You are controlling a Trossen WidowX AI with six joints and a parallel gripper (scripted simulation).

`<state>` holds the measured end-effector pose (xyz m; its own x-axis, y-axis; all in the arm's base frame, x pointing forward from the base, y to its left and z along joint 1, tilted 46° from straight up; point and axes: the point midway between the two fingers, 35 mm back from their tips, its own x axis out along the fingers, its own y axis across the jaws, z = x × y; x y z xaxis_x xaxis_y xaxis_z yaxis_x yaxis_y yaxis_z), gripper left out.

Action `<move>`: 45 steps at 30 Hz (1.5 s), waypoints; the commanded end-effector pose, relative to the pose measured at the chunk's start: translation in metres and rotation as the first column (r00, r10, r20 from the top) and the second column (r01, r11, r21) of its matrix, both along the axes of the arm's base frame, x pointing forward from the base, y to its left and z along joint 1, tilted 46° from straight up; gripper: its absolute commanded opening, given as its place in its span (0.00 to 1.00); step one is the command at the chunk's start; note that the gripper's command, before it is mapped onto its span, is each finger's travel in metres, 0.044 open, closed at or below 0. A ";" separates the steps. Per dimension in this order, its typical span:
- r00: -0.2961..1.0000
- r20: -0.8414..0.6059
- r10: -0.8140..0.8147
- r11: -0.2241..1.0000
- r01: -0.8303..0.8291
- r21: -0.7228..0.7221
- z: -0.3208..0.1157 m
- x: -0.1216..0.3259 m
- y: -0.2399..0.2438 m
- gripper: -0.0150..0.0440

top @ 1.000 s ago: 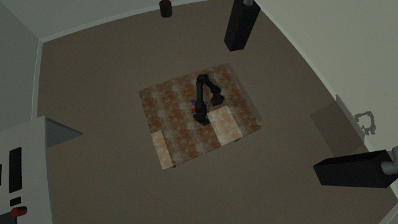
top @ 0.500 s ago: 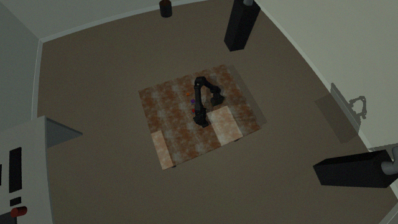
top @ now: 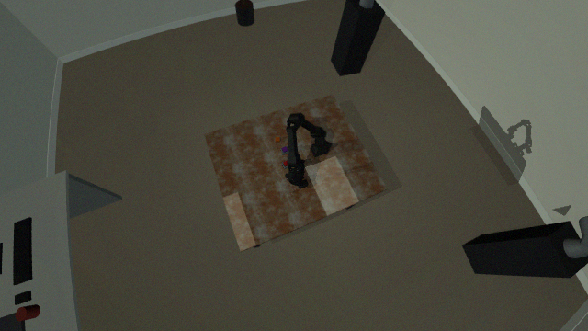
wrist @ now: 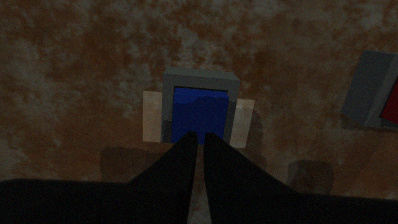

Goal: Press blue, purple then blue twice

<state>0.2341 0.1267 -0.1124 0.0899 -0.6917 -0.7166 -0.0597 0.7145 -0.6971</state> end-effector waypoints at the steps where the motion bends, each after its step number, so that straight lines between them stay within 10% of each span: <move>1: 1.000 -0.003 0.004 1.000 -0.004 -0.006 -0.005 0.000 -0.005 0.29; 45: 1.000 0.000 0.001 1.000 -0.001 -0.003 -0.015 0.002 -0.015 0.29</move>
<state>0.2369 0.1052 -0.1335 0.0914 -0.6945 -0.7136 -0.0612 0.7114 -0.7001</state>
